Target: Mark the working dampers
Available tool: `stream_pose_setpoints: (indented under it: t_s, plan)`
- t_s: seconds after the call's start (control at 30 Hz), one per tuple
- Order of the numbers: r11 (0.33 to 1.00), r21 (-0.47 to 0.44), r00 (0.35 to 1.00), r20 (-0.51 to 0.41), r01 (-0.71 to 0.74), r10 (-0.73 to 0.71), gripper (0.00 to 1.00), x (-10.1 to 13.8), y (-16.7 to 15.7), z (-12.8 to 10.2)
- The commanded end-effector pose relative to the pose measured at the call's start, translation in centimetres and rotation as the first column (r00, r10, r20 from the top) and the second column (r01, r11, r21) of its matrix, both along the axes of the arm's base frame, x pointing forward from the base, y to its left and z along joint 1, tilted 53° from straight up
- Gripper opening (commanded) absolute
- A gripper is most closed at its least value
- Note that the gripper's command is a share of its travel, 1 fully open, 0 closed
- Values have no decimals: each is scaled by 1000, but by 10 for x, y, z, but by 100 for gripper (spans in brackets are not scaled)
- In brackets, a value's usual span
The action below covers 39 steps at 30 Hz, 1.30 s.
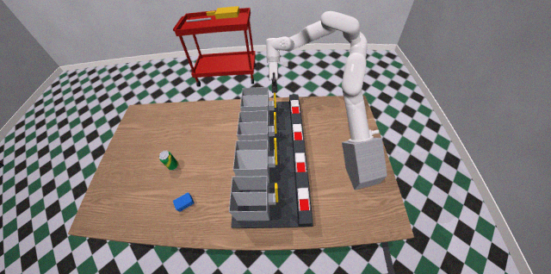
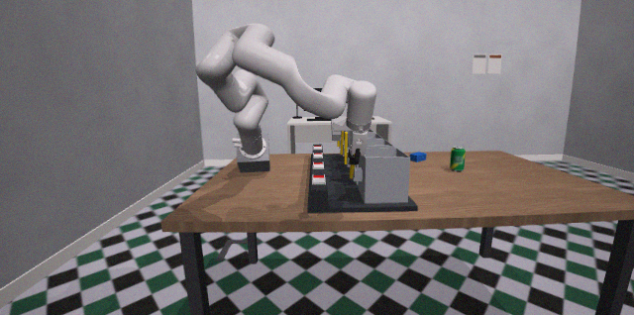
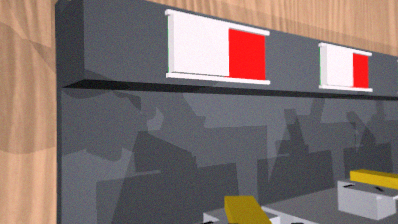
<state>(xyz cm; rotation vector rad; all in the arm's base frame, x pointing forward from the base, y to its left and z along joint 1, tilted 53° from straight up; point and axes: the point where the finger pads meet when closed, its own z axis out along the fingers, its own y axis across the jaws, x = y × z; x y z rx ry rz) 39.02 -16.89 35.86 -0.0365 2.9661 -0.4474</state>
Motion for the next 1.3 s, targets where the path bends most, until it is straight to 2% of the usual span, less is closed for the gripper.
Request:
stream_pose_setpoints:
  t_s: [0.0, 0.4, 1.17, 1.2, 1.27]
  plan:
    - [1000, 13, 1000, 1, -3, 3, 19, 0, -1, 1]
    - [999, 45, 1000, 0, -8, 8, 19, 0, -4, 2]
    - [999, 47, 1000, 0, -8, 8, 19, 0, -4, 2]
    - [999, 47, 1000, 0, -8, 8, 23, 0, -4, 2]
    - [999, 47, 1000, 0, -8, 8, 23, 0, -4, 2]
